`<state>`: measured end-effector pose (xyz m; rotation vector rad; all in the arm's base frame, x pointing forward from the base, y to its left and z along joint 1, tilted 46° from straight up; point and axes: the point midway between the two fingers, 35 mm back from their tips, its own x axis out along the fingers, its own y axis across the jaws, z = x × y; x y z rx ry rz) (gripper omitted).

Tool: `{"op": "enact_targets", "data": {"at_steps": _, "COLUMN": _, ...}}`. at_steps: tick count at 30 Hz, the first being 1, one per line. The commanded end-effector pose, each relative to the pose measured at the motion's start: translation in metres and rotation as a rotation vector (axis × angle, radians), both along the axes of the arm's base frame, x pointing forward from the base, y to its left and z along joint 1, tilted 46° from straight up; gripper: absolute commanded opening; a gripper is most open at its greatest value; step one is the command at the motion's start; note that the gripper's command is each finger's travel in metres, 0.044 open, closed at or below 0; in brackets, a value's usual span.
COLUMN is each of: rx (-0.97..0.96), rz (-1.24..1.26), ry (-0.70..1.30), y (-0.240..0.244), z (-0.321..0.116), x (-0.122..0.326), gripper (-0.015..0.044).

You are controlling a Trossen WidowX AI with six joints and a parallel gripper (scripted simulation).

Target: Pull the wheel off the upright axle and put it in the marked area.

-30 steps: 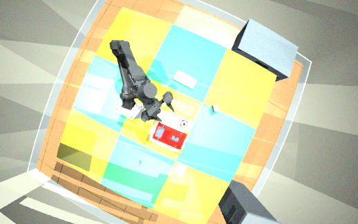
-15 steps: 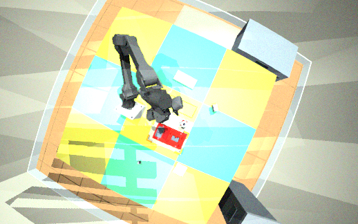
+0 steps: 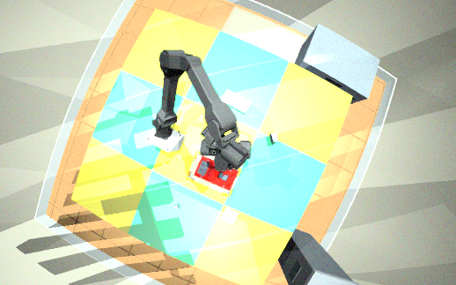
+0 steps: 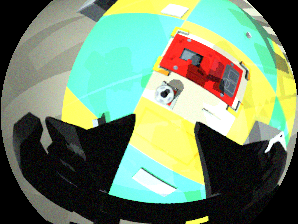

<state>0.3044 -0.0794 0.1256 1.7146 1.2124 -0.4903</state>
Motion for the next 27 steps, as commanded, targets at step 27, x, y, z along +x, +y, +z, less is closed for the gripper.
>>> {"op": "enact_targets", "data": {"at_steps": 27, "rx": 0.275, "rz": -0.021, "ry": 0.407, "y": 0.03, "z": -0.064, "x": 0.054, "gripper": 0.03}}
